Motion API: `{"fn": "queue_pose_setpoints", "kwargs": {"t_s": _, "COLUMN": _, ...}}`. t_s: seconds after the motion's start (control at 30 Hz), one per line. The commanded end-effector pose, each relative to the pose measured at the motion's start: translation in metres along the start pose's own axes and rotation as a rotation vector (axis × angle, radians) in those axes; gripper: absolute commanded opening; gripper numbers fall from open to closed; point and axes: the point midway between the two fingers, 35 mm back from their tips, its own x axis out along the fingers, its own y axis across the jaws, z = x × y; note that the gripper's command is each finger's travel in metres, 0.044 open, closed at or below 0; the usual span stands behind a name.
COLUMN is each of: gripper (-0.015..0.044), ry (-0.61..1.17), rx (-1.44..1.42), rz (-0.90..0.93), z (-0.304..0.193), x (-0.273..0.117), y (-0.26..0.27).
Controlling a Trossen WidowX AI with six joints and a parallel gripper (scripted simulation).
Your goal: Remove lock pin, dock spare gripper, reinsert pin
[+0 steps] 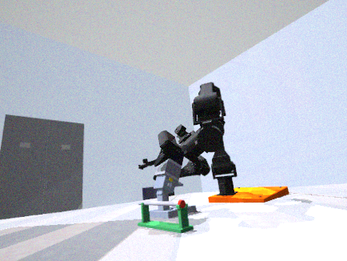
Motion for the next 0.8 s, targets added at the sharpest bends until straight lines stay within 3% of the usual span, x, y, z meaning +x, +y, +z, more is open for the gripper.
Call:
{"fn": "queue_pose_setpoints", "kwargs": {"t_s": 0.0, "gripper": 0.0440, "ry": 0.000, "rx": 0.000, "rz": 0.000, "z": 0.000, "x": 0.000, "y": 0.000}}
{"fn": "queue_pose_setpoints", "kwargs": {"t_s": 0.77, "gripper": 0.0440, "ry": -0.022, "rx": -0.041, "rz": -0.001, "z": 0.052, "x": -0.026, "y": -0.003}}
